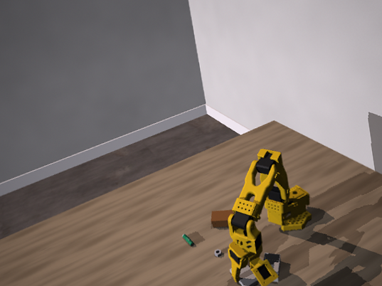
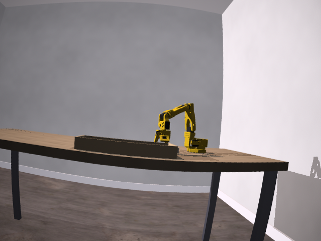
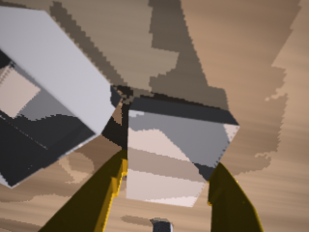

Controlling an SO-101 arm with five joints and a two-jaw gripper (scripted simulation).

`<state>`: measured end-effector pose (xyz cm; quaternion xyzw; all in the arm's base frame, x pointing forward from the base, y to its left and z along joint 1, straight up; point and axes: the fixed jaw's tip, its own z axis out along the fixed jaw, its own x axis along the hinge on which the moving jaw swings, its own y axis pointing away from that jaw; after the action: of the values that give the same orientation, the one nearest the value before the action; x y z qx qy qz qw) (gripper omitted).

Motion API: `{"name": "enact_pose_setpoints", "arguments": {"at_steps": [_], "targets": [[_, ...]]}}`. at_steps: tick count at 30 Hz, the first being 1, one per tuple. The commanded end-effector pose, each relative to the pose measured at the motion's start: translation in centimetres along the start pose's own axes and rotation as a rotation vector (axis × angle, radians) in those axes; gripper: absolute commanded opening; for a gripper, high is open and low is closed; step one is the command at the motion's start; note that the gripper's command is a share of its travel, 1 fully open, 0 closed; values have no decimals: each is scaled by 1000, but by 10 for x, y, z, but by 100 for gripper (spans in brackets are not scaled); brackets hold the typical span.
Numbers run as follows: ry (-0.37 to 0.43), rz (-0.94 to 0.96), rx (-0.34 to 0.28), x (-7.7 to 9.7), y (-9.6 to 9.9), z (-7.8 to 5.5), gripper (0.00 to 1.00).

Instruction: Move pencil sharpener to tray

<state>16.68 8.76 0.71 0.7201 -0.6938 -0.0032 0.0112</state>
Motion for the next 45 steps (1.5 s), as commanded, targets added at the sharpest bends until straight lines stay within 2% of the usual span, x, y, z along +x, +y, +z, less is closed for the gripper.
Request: {"name": "enact_pose_setpoints", "arguments": {"at_steps": [1, 13, 24, 39, 45], "targets": [[-11, 16, 20, 0, -3, -3, 23], [-11, 16, 20, 0, -4, -4, 23], [-11, 16, 20, 0, -5, -15, 23], [-11, 16, 20, 0, -4, -49, 23], [-11, 16, 20, 1, -3, -55, 23]]}}
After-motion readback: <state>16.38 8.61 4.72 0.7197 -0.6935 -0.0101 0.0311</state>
